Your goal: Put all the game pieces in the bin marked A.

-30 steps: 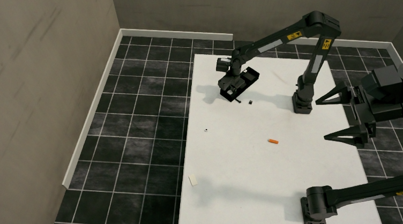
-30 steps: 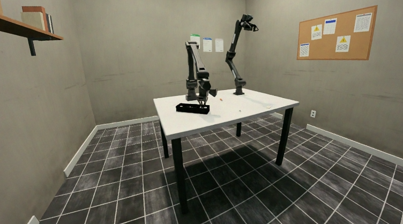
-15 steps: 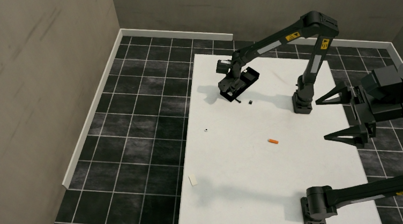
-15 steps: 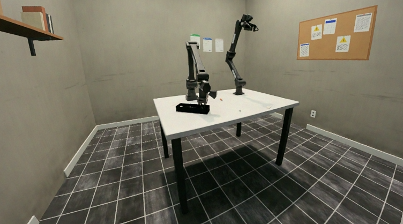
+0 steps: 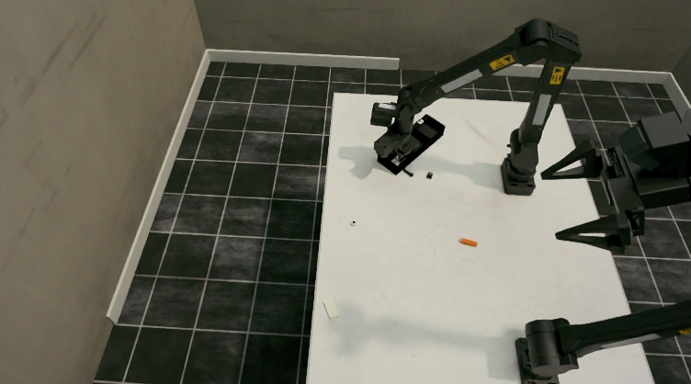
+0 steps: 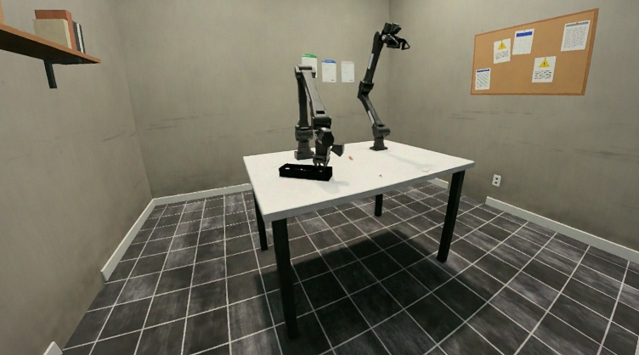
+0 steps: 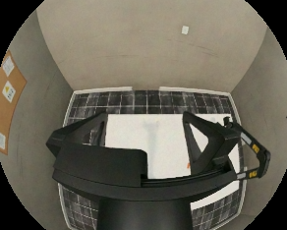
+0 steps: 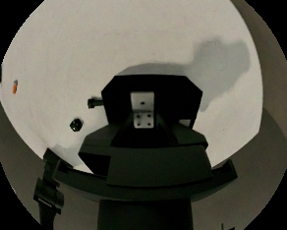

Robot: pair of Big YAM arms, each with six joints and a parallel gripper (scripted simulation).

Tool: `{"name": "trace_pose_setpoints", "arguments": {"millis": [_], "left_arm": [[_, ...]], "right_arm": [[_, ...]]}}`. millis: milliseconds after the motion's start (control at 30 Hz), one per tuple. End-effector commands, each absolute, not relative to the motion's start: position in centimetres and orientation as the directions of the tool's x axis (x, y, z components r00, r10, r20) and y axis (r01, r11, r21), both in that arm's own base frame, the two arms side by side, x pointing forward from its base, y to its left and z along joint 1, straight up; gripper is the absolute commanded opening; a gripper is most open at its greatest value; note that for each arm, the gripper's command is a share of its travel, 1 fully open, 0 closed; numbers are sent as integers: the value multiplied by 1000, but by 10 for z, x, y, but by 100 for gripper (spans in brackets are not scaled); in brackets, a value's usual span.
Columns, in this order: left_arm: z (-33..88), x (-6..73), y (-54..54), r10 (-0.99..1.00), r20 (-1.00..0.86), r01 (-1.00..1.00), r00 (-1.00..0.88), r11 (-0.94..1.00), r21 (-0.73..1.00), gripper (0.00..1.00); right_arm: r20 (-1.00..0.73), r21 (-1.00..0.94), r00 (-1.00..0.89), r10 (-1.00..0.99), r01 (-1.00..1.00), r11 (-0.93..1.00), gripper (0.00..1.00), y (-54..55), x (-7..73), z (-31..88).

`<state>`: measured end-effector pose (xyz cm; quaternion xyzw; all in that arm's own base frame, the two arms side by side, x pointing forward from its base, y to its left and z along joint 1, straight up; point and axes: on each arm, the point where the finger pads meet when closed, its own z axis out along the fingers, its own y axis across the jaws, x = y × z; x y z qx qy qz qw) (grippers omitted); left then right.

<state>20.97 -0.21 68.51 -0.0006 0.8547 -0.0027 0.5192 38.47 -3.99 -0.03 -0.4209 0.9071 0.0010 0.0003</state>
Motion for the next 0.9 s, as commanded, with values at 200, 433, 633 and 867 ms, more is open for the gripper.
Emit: {"name": "trace_pose_setpoints", "arguments": {"millis": [200,433,633,867], "left_arm": [[698,198,0,0,-901,0,-434,1000,0,100],[698,198,0,0,-901,0,-434,1000,0,100],[698,198,0,0,-901,0,-434,1000,0,100],[698,198,0,0,-901,0,-434,1000,0,100]], "right_arm": [[-16,-24,-641,-768,-767,641,31,-40,396,9],[-27,-38,-636,-771,-770,636,31,-40,401,24],[-24,-34,-636,-771,-770,637,31,-41,405,30],[-35,-50,-636,-771,-770,636,31,-41,407,44]]}}
